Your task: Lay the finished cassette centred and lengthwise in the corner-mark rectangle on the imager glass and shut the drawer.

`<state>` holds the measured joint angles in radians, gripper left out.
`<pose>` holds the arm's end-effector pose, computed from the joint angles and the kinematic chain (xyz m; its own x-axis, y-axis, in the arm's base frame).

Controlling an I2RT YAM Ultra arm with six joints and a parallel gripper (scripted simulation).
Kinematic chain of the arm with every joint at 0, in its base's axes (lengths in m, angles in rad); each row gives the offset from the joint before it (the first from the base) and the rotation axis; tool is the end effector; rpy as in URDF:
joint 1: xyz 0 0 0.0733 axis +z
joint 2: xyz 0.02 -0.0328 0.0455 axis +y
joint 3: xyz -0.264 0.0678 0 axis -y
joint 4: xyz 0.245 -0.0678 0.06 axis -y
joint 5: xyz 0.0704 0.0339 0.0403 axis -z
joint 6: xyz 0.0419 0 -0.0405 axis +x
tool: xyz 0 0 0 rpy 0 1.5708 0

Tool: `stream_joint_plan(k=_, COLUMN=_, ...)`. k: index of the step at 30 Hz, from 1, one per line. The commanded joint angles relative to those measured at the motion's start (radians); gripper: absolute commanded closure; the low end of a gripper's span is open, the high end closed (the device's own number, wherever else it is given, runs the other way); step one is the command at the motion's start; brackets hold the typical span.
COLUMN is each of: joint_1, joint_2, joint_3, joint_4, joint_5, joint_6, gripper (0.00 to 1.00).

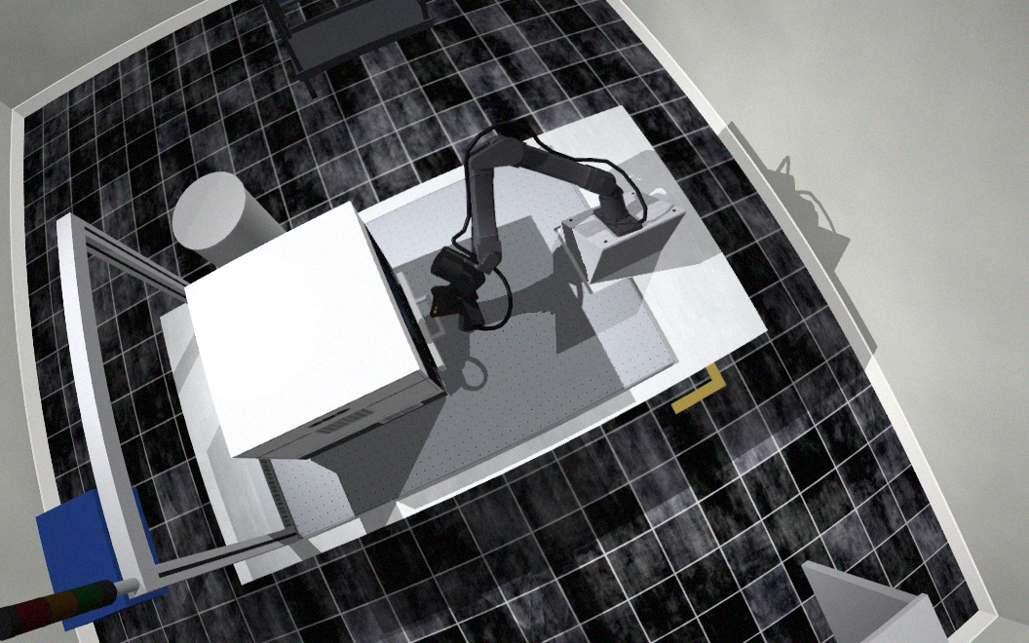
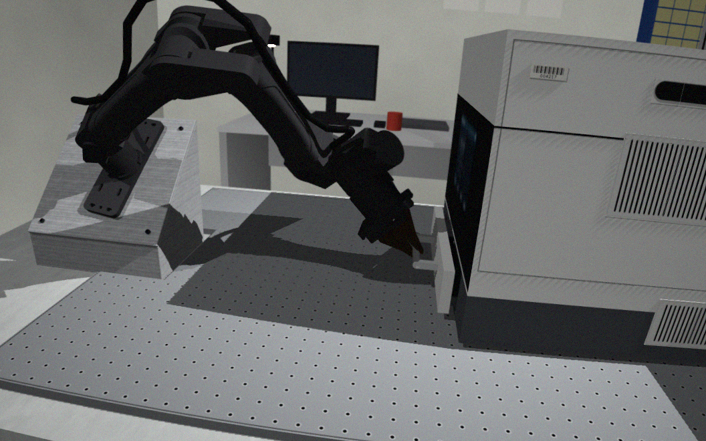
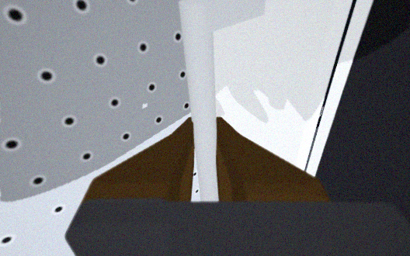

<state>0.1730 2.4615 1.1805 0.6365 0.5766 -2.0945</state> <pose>0.4342 0.0538 0.0036 0.0492 -0.7284 0.6834 -0.6550 -0.5401 -0.5285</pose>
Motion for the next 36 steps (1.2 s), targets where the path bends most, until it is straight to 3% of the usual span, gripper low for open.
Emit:
stream_joint_plan(k=1, joint_1=0.004, joint_2=0.008, joint_3=-0.004, joint_4=-0.034, joint_5=-0.014, joint_6=0.0, gripper=1.0)
stream_joint_plan(k=36, joint_1=-0.002, joint_2=0.013, joint_3=0.016, joint_4=-0.031, joint_5=-0.017, joint_6=0.0, gripper=1.0)
